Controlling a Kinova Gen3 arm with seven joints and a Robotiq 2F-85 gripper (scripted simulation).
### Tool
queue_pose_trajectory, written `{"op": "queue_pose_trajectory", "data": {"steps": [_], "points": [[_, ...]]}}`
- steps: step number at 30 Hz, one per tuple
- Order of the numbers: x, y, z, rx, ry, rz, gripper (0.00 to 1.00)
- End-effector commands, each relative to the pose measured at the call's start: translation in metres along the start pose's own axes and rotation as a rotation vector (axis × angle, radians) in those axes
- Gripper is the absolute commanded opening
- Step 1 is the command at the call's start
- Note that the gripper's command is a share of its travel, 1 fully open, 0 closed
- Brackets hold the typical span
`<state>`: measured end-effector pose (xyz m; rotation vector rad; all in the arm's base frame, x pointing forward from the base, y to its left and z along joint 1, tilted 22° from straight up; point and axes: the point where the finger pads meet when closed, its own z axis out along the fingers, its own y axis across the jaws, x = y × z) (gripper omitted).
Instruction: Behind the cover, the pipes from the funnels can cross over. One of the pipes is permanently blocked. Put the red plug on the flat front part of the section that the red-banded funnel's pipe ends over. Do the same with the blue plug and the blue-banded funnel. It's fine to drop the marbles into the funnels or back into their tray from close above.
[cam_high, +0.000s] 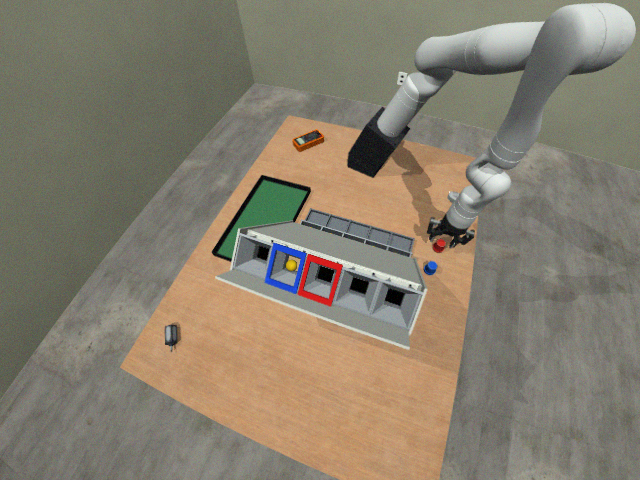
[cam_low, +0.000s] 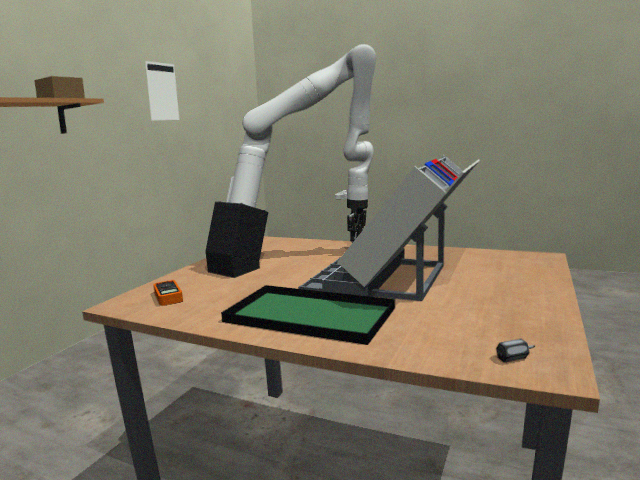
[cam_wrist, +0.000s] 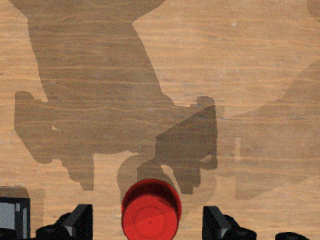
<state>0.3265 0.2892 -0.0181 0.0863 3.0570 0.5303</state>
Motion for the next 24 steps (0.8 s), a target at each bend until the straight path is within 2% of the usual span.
{"op": "queue_pose_trajectory", "data": {"steps": [1, 15, 16, 24], "points": [[0.001, -0.002, 0.002, -0.027, -0.052, -0.004, 0.7], [0.001, -0.002, 0.002, -0.027, -0.052, -0.004, 0.7], [0.0, 0.0, 0.027, -0.016, -0.037, -0.005, 0.7], [0.0, 0.0, 0.027, -0.016, -0.037, -0.005, 0.7]]}}
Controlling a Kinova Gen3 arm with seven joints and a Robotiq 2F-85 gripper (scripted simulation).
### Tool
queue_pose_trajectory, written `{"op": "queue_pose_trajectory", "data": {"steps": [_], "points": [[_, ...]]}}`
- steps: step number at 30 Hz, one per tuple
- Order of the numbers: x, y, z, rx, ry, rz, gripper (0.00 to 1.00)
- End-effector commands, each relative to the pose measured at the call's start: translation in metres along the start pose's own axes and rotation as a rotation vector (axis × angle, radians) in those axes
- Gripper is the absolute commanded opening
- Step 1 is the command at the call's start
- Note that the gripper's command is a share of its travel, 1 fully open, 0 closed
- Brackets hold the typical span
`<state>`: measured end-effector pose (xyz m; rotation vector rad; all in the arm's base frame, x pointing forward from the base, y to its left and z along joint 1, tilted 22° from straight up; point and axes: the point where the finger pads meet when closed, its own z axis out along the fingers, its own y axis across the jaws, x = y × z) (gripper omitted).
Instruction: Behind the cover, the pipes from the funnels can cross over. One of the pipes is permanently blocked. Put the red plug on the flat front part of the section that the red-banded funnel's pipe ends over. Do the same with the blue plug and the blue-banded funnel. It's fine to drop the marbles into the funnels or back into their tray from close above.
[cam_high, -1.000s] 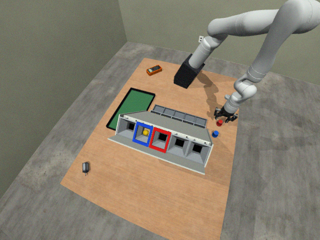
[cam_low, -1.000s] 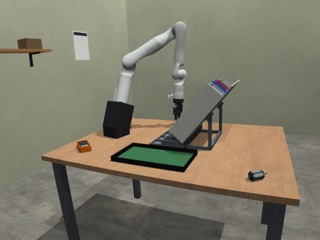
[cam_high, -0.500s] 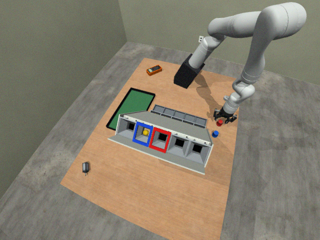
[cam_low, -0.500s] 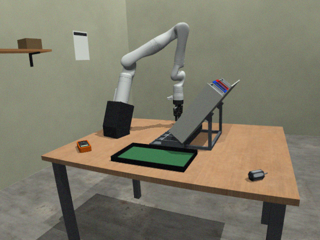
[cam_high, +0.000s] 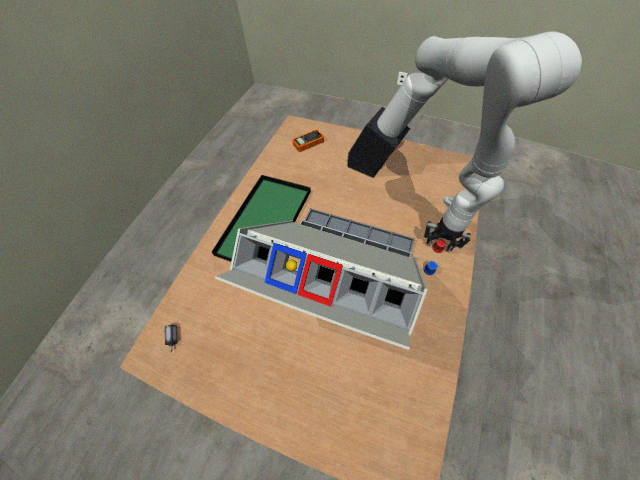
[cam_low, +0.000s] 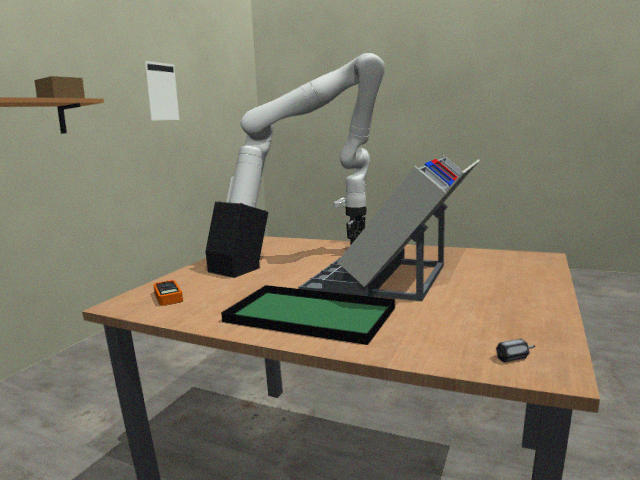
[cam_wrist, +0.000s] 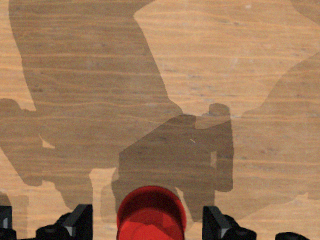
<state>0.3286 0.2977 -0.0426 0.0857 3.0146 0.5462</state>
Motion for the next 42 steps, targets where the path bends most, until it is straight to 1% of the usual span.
{"op": "queue_pose_trajectory", "data": {"steps": [1, 8, 9, 42], "points": [[0.0006, -0.0002, 0.0013, 0.0, 0.002, 0.001, 0.7], [0.0006, -0.0002, 0.0013, 0.0, 0.002, 0.001, 0.7], [0.0003, 0.0, 0.001, -0.001, 0.001, 0.001, 0.0], [0.0003, 0.0, 0.0, -0.001, 0.0, 0.0, 0.0]]}}
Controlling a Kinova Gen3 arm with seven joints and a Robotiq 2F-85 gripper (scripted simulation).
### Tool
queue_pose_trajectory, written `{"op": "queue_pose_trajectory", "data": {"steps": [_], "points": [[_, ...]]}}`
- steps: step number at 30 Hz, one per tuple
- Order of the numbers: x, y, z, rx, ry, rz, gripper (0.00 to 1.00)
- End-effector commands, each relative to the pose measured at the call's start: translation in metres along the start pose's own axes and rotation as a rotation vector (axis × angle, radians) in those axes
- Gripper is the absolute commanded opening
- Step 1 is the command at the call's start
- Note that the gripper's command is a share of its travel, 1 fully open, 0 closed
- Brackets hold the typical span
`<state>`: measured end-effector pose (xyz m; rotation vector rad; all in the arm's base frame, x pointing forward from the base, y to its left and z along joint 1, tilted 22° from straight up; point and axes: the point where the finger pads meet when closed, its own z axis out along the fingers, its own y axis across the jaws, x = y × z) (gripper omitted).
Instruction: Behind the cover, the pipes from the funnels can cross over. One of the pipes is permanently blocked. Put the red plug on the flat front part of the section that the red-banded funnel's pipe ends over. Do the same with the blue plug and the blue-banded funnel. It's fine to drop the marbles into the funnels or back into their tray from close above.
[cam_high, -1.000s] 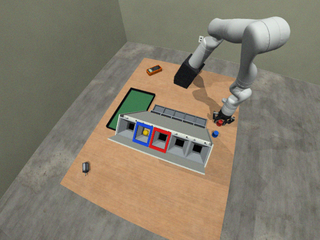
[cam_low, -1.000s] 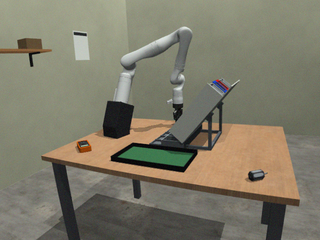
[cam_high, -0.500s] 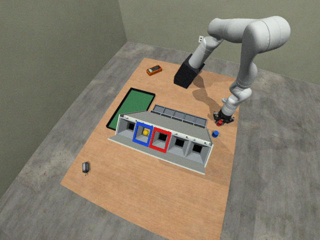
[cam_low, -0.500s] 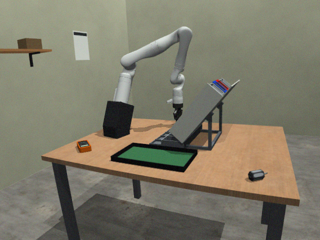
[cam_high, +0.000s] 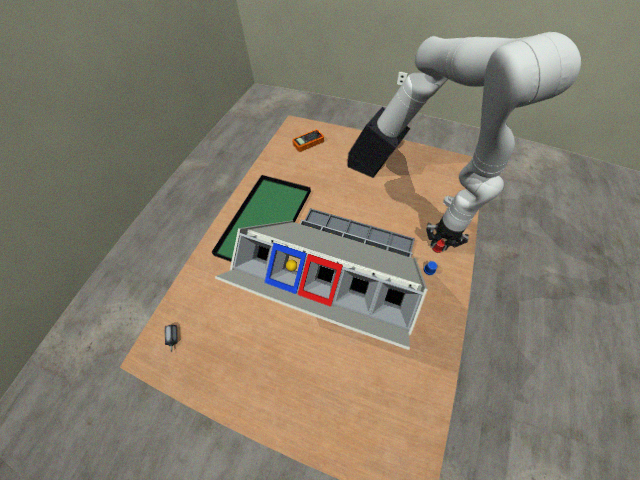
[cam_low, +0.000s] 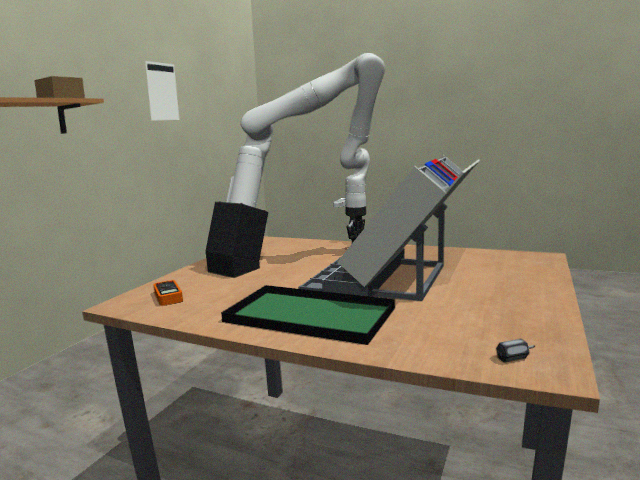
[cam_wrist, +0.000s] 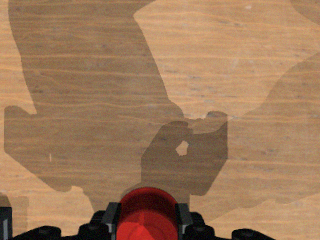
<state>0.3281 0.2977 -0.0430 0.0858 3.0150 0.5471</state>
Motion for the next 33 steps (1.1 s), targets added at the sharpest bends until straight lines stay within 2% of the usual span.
{"op": "queue_pose_trajectory", "data": {"steps": [1, 4, 9, 17, 18, 33], "points": [[0.001, -0.001, -0.07, 0.0, -0.001, 0.0, 0.0], [0.0, -0.001, -0.077, 0.0, -0.001, 0.0, 0.0], [0.001, -0.002, -0.114, 0.0, -0.001, 0.0, 0.0], [0.001, -0.002, -0.114, 0.0, -0.001, 0.0, 0.0], [0.001, -0.002, -0.114, -0.044, -0.042, 0.0, 0.0], [0.001, -0.002, -0.114, -0.044, -0.042, 0.0, 0.0]]}}
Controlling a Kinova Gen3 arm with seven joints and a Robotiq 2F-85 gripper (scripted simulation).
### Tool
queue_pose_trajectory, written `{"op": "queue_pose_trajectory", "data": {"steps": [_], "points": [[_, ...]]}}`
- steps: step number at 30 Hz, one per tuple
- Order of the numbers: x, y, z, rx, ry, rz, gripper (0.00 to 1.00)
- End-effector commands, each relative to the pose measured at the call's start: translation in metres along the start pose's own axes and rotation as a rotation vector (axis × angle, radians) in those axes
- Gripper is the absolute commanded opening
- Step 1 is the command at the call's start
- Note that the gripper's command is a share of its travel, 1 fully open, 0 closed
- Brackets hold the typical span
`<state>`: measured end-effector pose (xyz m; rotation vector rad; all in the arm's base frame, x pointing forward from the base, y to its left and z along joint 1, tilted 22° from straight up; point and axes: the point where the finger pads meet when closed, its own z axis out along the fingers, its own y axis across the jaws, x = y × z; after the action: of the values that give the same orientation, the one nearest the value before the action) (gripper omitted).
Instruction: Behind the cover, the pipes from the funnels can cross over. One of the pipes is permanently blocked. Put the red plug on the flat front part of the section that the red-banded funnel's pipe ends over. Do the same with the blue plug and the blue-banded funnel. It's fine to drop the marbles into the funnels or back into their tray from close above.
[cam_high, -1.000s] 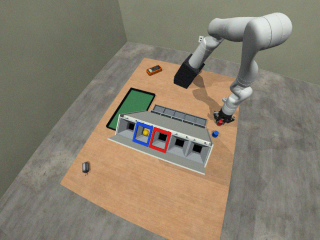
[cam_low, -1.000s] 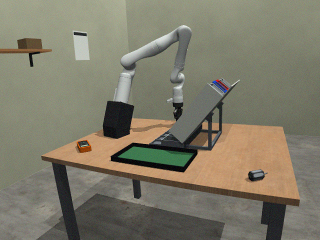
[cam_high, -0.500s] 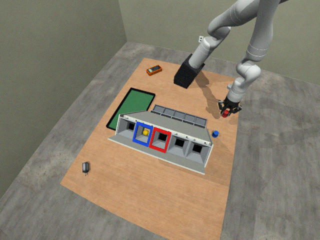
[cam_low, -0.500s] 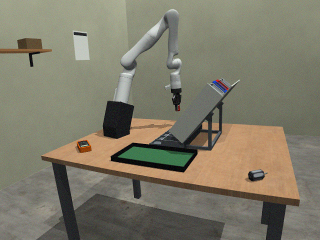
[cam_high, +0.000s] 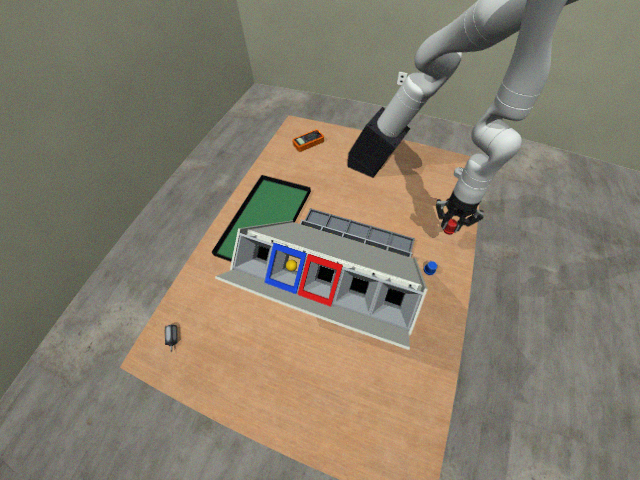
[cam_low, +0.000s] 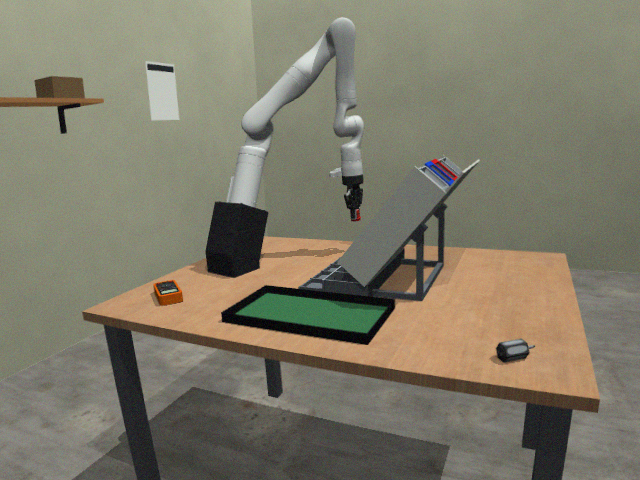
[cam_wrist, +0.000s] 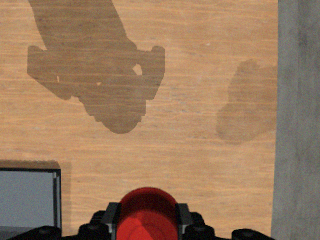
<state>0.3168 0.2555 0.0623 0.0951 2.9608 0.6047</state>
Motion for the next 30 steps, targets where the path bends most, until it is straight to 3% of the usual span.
{"op": "queue_pose_trajectory", "data": {"steps": [1, 2, 5, 10, 18, 19, 30], "points": [[0.0, 0.0, 0.0, 0.0, 0.0, -0.001, 0.0], [-0.021, -0.067, -0.007, 0.0, -0.001, 0.0, 0.0], [-0.023, -0.075, -0.008, 0.0, -0.001, 0.0, 0.0], [-0.038, -0.124, -0.014, 0.0, -0.001, 0.0, 0.0], [-0.038, -0.124, -0.014, 0.0, -0.001, 0.0, 0.0], [-0.037, -0.124, -0.013, 0.034, 0.028, 0.001, 0.0], [-0.037, -0.124, -0.013, 0.034, 0.028, 0.001, 0.0]]}}
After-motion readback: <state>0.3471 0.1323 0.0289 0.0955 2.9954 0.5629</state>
